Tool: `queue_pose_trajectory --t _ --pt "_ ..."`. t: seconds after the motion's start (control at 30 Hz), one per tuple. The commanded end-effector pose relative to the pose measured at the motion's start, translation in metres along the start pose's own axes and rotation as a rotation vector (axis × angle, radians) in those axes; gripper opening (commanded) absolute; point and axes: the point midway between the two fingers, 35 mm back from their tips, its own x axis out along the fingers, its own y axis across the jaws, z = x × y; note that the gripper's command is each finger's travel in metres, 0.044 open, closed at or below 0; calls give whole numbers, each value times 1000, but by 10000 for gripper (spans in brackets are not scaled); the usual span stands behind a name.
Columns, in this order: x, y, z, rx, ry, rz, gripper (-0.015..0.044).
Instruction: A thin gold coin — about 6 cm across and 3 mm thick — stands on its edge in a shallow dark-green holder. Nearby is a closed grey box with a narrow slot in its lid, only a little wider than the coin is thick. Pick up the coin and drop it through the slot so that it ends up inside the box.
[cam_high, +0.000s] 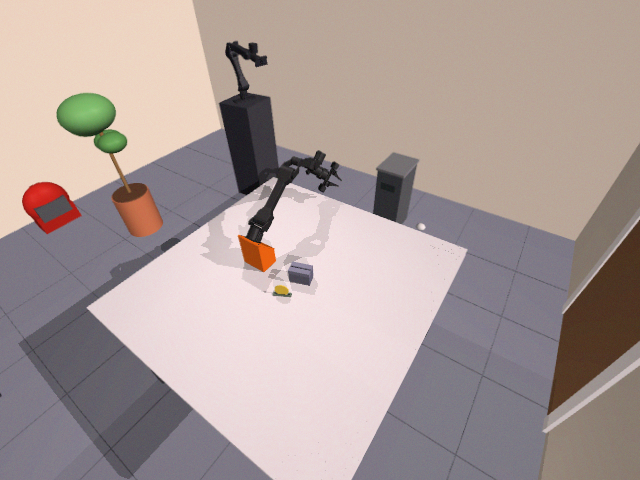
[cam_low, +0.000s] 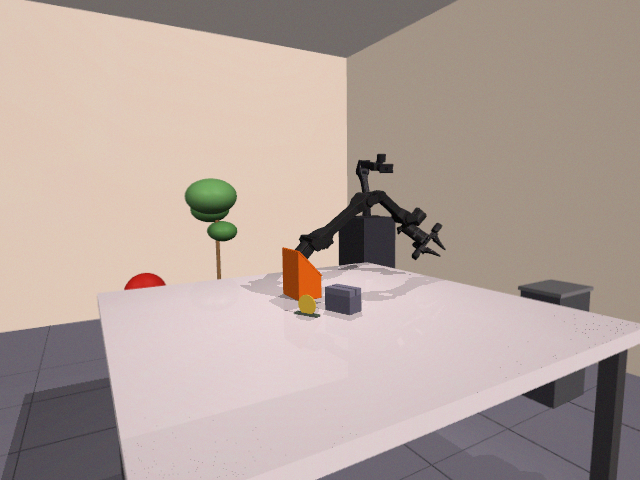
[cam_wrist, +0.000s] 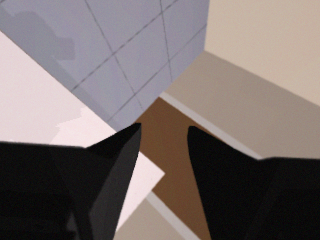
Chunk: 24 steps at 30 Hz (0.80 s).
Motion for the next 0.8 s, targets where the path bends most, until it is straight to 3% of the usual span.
queue_pose_trajectory --t 0.0,0.2,0.4,0.77 --pt "46 28 -44 -77 84 63 161" --pt "98 60 -122 -130 205 161 161" --pt "123 94 -195 -233 335 274 161" --pt "138 160 -354 -158 540 532 161"
